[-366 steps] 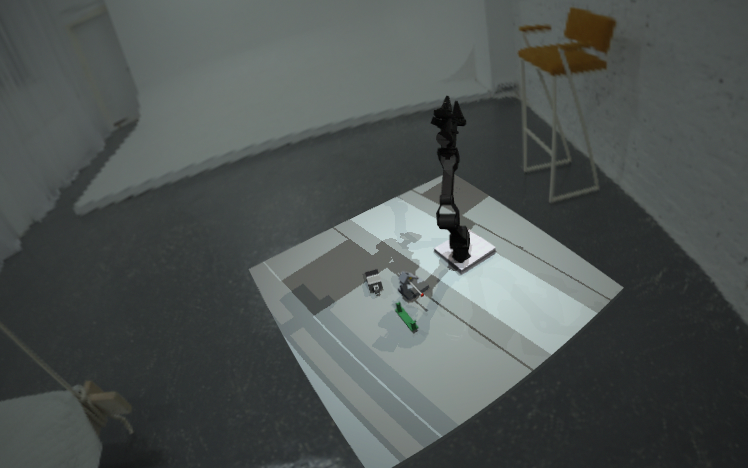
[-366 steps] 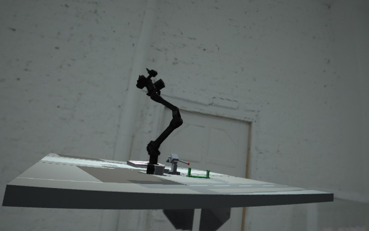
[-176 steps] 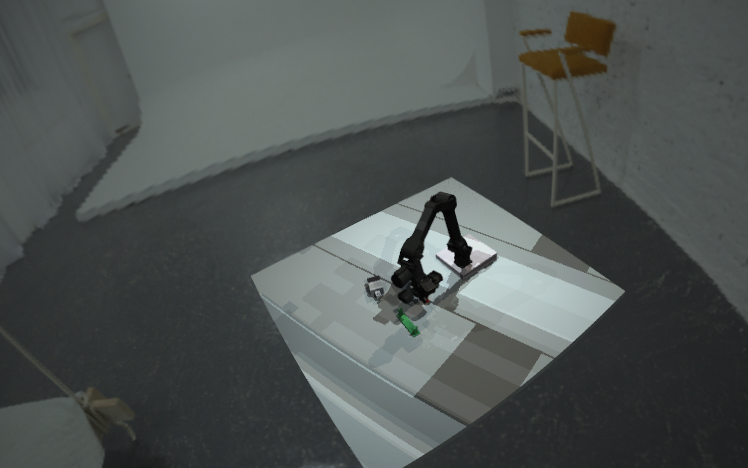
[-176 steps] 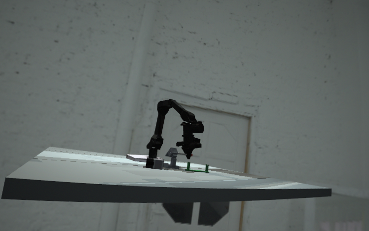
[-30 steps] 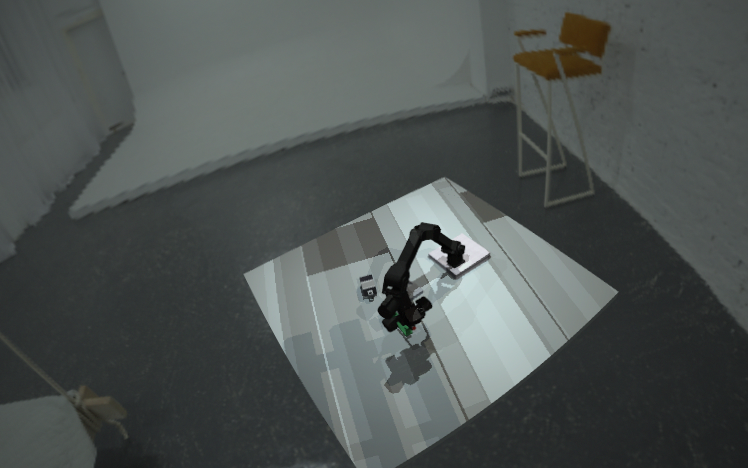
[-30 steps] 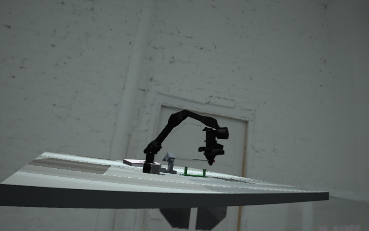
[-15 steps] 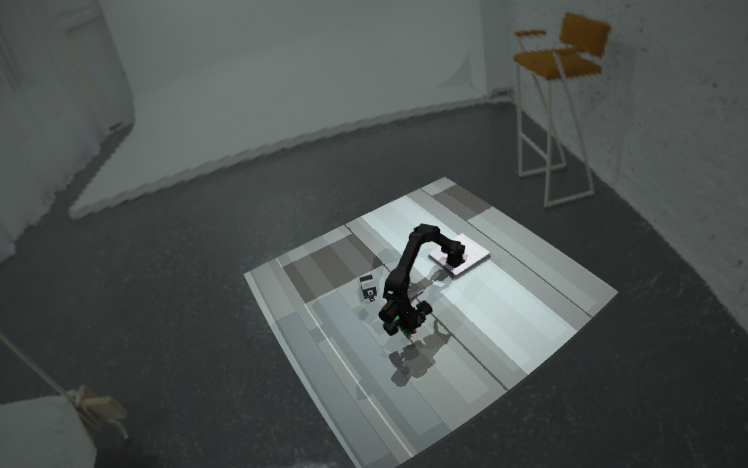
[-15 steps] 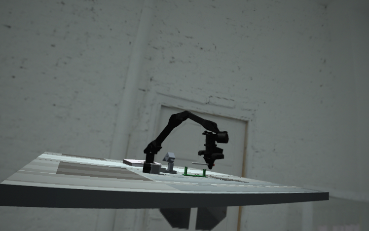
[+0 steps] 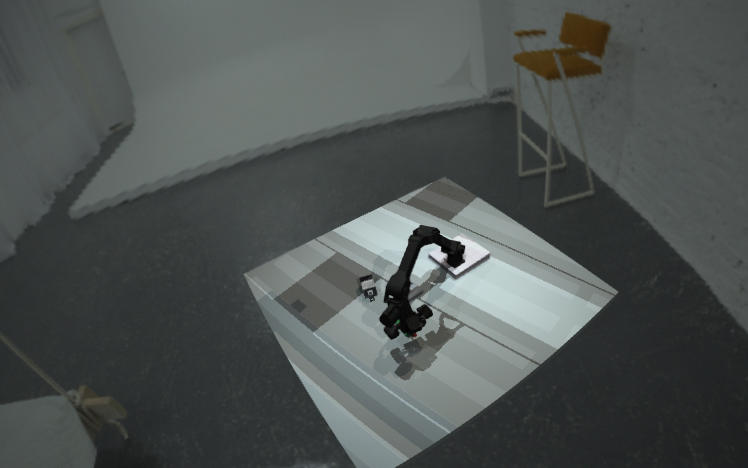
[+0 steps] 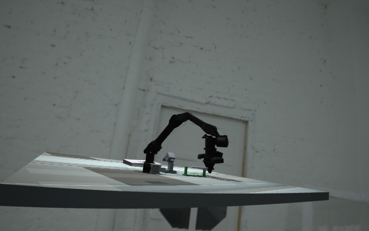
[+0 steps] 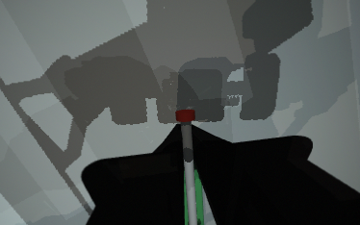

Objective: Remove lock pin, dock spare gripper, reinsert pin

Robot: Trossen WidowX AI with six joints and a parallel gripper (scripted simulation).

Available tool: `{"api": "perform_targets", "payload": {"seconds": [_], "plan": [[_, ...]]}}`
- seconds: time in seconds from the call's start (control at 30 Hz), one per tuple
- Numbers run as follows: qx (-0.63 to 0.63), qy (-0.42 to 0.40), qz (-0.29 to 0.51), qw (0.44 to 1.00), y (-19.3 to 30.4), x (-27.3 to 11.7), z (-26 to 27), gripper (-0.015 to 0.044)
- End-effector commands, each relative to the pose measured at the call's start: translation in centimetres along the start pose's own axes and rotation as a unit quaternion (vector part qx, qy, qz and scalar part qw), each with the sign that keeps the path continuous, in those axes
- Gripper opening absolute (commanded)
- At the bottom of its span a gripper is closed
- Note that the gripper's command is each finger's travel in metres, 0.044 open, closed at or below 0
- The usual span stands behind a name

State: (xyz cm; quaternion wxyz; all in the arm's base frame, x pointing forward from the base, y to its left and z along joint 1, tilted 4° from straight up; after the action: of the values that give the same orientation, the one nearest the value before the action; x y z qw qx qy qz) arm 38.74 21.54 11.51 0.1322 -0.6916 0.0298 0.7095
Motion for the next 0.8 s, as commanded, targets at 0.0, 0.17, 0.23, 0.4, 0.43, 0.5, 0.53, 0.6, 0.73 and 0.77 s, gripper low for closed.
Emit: {"api": "perform_targets", "payload": {"seconds": [0.0,0.17,0.23,0.4,0.43,0.5,0.53,0.6,0.73,0.77], "plan": [[-0.002,0.001,-0.001,1.000,0.0,0.2,-0.1,0.0000],[-0.002,0.001,-0.001,1.000,0.0,0.2,-0.1,0.0000],[0.000,0.000,0.000,1.000,0.0,0.2,0.0,0.0026],[0.000,0.000,0.000,1.000,0.0,0.2,0.0,0.0157],[0.000,0.000,0.000,1.000,0.0,0.2,0.0,0.0184],[0.000,0.000,0.000,1.000,0.0,0.2,0.0,0.0200],[0.000,0.000,0.000,1.000,0.0,0.2,0.0,0.0200],[0.000,0.000,0.000,1.000,0.0,0.2,0.0,0.0200],[0.000,0.000,0.000,1.000,-0.1,-1.0,0.1,0.0200],[0.000,-0.003,0.002,1.000,-0.1,-1.1,0.2,0.0200]]}}
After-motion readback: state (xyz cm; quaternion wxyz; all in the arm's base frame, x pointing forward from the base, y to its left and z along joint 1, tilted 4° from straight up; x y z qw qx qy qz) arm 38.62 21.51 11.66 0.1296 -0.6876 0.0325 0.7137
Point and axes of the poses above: the point midway between the two fingers, 35 mm back from their tips, its own x axis out along the fingers, its own z axis across the jaws, y = z × x, the point moved 7 cm from there along -x, back along the fingers, and after that the axes turned 10 degrees about x, right-handed, at the moved point
